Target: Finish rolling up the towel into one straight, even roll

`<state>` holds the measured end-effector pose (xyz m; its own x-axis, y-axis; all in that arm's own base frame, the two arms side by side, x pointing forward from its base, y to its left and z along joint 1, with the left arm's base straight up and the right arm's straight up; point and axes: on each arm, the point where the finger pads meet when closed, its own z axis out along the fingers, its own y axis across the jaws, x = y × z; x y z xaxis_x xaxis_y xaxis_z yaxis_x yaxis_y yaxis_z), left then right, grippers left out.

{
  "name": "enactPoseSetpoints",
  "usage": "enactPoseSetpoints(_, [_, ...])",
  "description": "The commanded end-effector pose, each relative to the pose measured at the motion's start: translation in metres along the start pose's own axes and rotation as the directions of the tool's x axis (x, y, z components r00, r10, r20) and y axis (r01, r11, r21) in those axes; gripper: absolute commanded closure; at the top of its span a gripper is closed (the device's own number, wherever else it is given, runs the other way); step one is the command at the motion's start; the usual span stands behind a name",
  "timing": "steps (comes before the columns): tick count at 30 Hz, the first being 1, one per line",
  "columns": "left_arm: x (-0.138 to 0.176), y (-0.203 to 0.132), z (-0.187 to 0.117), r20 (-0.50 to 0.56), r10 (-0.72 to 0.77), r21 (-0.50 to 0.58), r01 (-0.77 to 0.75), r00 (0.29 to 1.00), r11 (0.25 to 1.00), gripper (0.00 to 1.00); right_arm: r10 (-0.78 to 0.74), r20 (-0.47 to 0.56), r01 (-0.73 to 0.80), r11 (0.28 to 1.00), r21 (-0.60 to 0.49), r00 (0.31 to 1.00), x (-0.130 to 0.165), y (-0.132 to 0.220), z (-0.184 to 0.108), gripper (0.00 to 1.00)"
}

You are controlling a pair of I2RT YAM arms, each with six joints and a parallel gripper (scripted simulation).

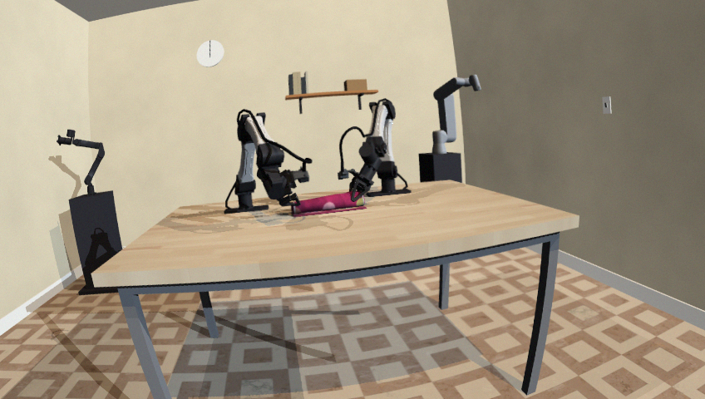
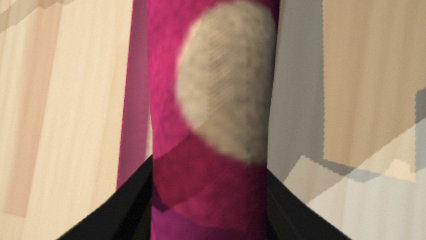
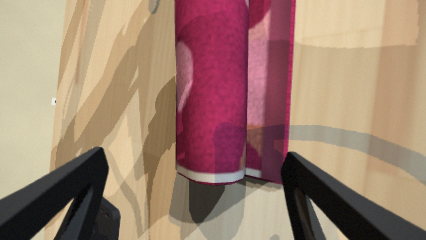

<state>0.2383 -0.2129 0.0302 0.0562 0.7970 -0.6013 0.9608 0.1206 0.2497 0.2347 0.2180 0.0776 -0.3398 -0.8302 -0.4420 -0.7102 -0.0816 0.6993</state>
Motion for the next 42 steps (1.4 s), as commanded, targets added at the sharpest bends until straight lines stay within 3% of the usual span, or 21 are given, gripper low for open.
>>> enactPoseSetpoints(1, [-0.0085,0.0055,-0.0032,0.024,-0.034,0.033,0.033,0.999,0.999,0.61,-0.015,-0.018,0.014,1.0,-0.025,1.0,-0.0033,0.0005,-0.0059,0.15])
enactPoseSetpoints(9, [-0.0098,0.006,-0.0049,0.005,-0.164,0.195,0.16,0.986,0.968,0.61,-0.015,-0.018,0.014,1.0,-0.025,1.0,-0.0033,0.0005,-0.0059,0.15])
enactPoseSetpoints(16, [-0.0112,0.0066,-0.0066,-0.037,-0.292,0.352,0.285,0.956,0.891,0.61,-0.015,-0.018,0.014,1.0,-0.025,1.0,-0.0033,0.0005,-0.0059,0.15])
enactPoseSetpoints(18, [-0.0112,0.0066,-0.0066,-0.037,-0.292,0.352,0.285,0.956,0.891,0.61,-0.015,-0.018,0.014,1.0,-0.025,1.0,-0.0033,0.0005,-0.0059,0.15])
enactPoseSetpoints(31, [-0.0136,0.0076,-0.0096,-0.157,-0.478,0.584,0.471,0.864,0.661,0.61,-0.015,-0.018,0.014,1.0,-0.025,1.0,-0.0033,0.0005,-0.0059,0.15])
enactPoseSetpoints(42, [-0.0146,0.008,-0.0109,-0.223,-0.538,0.659,0.532,0.813,0.532,0.61,-0.015,-0.018,0.014,1.0,-0.025,1.0,-0.0033,0.0005,-0.0059,0.15])
